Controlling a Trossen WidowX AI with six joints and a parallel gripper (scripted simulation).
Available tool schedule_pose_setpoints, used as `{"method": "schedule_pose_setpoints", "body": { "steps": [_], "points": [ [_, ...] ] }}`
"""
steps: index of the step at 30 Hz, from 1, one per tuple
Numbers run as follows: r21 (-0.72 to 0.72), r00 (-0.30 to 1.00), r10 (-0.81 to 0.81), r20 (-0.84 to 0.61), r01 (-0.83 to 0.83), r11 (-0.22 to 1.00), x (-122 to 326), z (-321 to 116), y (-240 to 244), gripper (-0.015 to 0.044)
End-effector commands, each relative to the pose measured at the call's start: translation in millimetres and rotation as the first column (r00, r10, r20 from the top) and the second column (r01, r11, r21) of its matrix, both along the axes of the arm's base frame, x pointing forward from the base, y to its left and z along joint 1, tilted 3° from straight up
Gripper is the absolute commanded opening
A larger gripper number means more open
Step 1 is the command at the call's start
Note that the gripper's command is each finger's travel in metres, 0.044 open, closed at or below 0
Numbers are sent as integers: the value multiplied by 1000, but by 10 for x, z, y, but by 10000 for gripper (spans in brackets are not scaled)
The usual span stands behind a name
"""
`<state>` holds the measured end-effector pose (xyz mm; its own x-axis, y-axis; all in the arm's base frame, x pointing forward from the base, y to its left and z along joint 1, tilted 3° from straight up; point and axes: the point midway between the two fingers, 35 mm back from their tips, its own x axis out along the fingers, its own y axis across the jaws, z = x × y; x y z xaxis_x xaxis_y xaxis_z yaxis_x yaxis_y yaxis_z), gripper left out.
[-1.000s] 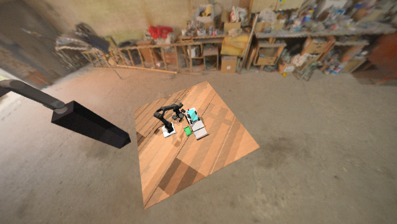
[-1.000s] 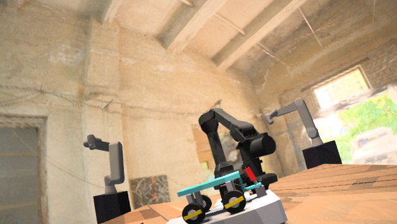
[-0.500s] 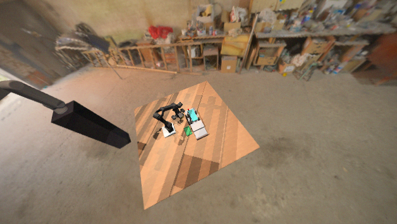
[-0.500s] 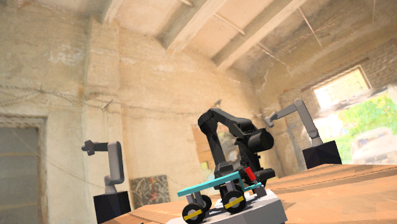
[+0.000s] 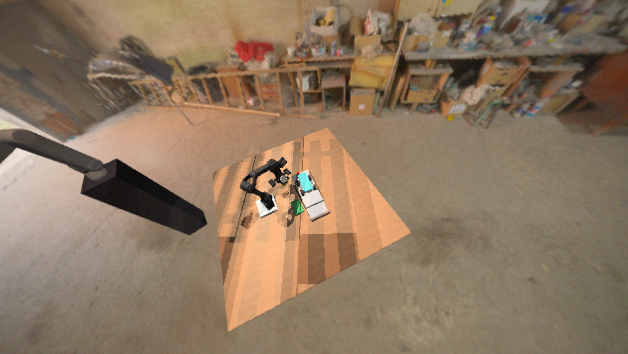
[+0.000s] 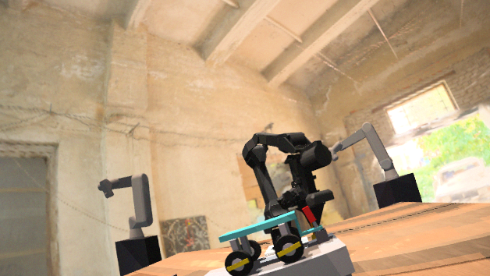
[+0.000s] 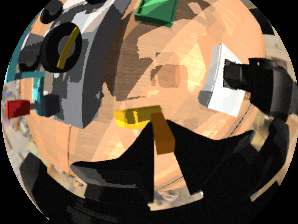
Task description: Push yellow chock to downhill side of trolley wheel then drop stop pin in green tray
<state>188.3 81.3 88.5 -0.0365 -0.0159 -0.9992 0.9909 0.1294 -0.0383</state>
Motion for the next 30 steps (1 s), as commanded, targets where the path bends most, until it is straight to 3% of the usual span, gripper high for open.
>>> {"method": "schedule_pose_setpoints", "body": {
  "steps": [1, 23, 30],
  "points": [
    [2, 1000, -4, 14, 4, 1000, 25, 145, 7, 0],
    [2, 1000, -4, 15, 4, 1000, 109, 798, 30, 0],
    [2, 1000, -4, 15, 4, 1000, 120, 834, 33, 0]
  ]
}}
